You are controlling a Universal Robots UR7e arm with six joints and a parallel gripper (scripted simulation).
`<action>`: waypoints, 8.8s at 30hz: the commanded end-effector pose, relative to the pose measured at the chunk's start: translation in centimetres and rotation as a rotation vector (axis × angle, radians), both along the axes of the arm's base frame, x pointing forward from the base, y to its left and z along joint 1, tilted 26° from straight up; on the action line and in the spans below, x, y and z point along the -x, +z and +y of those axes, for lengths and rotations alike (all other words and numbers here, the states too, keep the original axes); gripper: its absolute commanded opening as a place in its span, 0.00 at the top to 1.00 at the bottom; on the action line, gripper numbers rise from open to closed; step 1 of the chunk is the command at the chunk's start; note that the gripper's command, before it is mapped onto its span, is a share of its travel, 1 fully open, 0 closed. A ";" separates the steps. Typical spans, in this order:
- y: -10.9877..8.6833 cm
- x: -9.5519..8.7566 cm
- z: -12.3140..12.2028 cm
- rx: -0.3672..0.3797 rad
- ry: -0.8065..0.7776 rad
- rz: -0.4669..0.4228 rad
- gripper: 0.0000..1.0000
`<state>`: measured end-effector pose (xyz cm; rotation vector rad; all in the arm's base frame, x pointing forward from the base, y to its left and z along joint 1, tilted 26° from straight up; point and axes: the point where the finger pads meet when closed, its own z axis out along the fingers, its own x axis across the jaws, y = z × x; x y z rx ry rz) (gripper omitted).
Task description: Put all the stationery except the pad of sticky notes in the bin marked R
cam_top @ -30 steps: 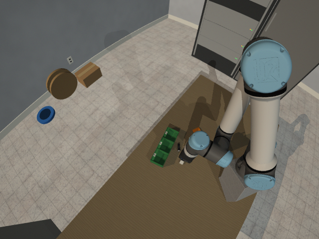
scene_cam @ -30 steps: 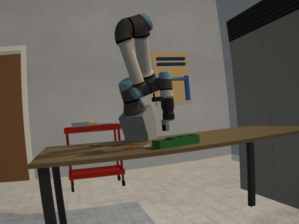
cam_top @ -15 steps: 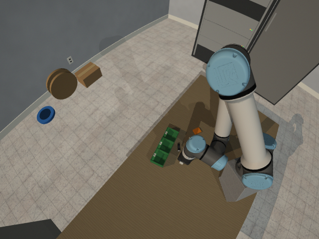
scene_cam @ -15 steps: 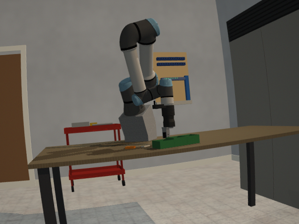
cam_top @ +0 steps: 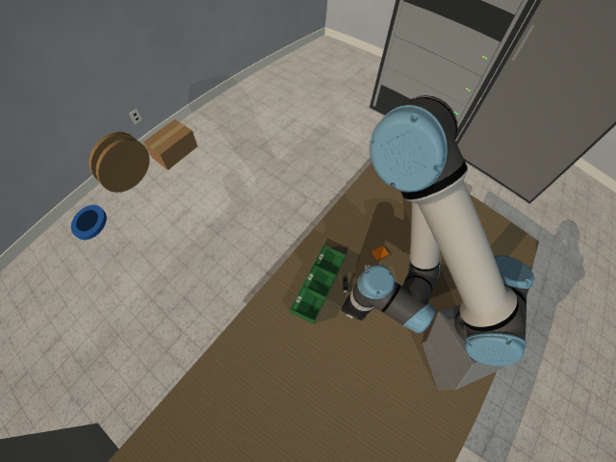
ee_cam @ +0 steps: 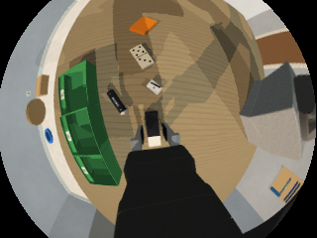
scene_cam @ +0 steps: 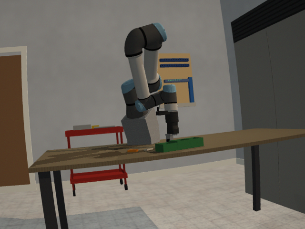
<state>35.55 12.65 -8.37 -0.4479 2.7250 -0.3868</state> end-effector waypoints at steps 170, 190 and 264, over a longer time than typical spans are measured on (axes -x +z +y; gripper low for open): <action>4.5 -8.2 11.4 0.022 0.054 0.011 0.55; 2.4 -9.1 10.9 0.022 0.054 0.011 0.55; 7.2 -5.0 7.5 0.133 0.314 0.071 0.38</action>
